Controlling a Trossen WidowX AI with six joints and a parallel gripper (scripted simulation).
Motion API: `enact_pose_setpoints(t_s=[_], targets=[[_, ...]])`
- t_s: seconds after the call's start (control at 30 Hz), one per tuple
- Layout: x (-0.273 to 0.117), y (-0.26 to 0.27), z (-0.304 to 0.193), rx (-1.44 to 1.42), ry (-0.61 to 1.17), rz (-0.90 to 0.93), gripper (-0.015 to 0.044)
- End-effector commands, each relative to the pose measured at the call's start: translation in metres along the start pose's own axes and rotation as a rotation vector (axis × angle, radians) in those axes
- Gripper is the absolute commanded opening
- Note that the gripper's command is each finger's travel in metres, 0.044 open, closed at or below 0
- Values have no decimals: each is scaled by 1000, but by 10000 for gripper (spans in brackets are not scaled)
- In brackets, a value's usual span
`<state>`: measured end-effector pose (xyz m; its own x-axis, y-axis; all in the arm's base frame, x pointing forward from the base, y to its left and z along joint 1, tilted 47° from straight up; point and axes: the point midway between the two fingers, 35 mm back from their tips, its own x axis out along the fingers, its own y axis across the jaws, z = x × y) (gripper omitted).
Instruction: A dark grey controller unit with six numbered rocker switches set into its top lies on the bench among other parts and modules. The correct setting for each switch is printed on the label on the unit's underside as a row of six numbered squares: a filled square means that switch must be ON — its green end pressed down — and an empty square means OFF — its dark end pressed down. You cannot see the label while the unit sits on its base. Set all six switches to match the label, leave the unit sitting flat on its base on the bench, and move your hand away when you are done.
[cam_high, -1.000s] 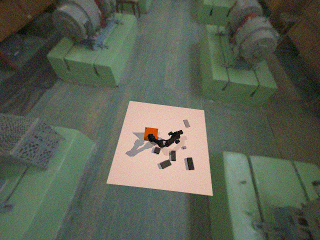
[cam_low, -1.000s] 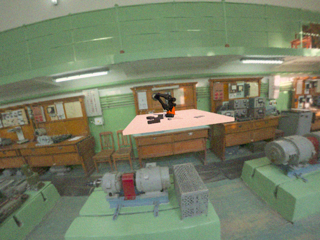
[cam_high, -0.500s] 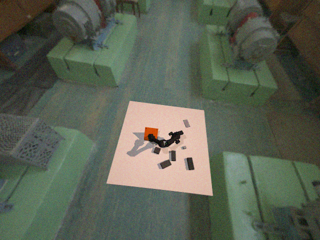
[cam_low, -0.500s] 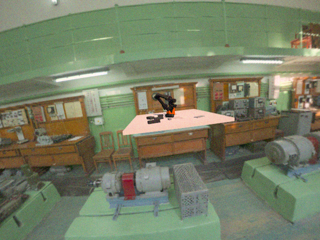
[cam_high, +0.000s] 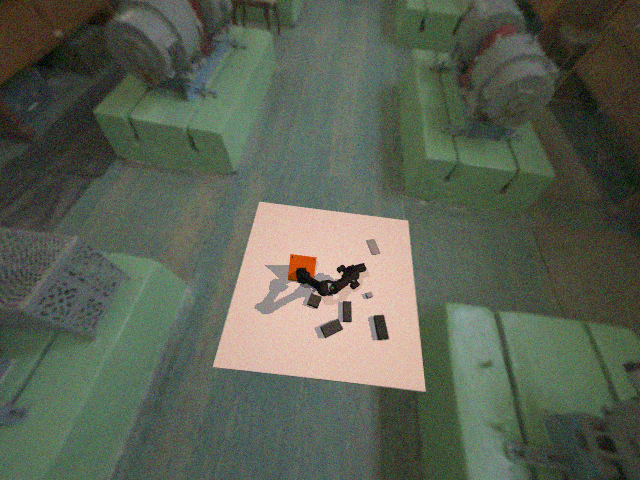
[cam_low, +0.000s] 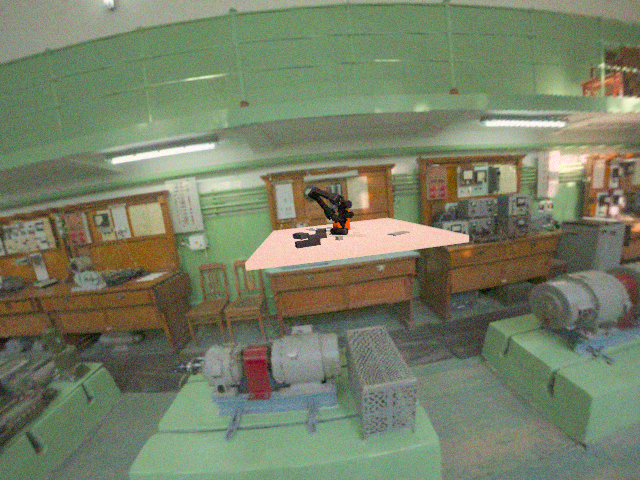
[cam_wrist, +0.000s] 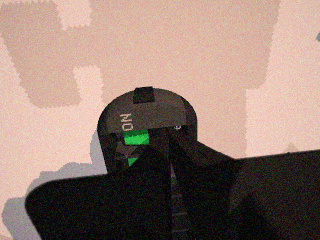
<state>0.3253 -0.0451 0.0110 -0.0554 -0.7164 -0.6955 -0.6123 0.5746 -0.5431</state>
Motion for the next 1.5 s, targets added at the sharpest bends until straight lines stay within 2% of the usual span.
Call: enact_pose_setpoints(t_s=[0.0, 0.77, 0.93, 1.1, 1.33, 1.47], targets=[[7, 1, -2, -8, 10, -1, 0], [7, 1, -2, -8, 10, -1, 0], [-36, 1, -2, -8, 9, 1, 0], [-38, 1, -2, -8, 9, 1, 0], [-42, 11, -50, -10, 11, 1, 0], [-42, 11, -52, -10, 11, 1, 0]])
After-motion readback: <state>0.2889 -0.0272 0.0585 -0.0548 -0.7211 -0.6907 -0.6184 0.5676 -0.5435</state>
